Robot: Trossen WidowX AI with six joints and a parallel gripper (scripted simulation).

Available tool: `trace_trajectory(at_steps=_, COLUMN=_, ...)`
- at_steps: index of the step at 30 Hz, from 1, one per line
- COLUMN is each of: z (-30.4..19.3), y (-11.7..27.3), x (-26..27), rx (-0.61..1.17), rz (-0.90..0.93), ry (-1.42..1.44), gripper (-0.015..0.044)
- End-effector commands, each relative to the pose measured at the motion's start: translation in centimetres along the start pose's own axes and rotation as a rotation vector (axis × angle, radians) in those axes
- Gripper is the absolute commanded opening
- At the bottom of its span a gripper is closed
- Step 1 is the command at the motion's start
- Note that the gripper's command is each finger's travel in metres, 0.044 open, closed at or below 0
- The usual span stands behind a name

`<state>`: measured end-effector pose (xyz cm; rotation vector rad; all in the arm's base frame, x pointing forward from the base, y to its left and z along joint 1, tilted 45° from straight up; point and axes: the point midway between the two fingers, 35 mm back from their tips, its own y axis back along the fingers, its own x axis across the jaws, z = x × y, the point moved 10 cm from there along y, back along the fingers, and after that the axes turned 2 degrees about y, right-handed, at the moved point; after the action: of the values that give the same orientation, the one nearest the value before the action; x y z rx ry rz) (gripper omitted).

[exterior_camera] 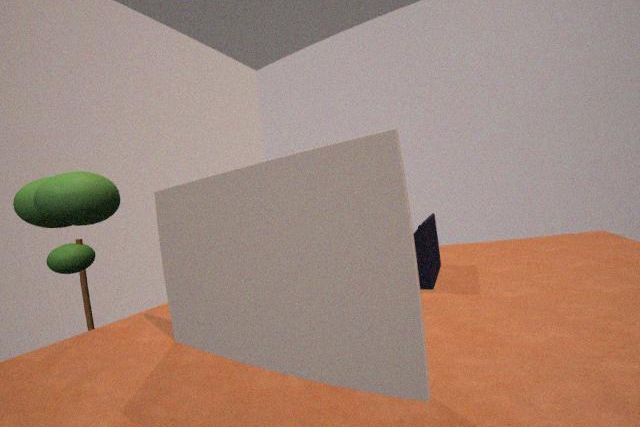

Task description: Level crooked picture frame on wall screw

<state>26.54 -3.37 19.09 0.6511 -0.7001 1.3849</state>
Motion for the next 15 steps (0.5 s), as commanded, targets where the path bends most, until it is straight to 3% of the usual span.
trace_trajectory(at_steps=1, z=0.0, y=0.0, x=0.02, rx=-0.002, rz=-0.003, ry=0.025, gripper=0.0)
trace_trajectory(at_steps=15, z=-0.03, y=0.0, x=0.13, rx=-0.002, rz=-0.003, ry=0.104, gripper=0.0)
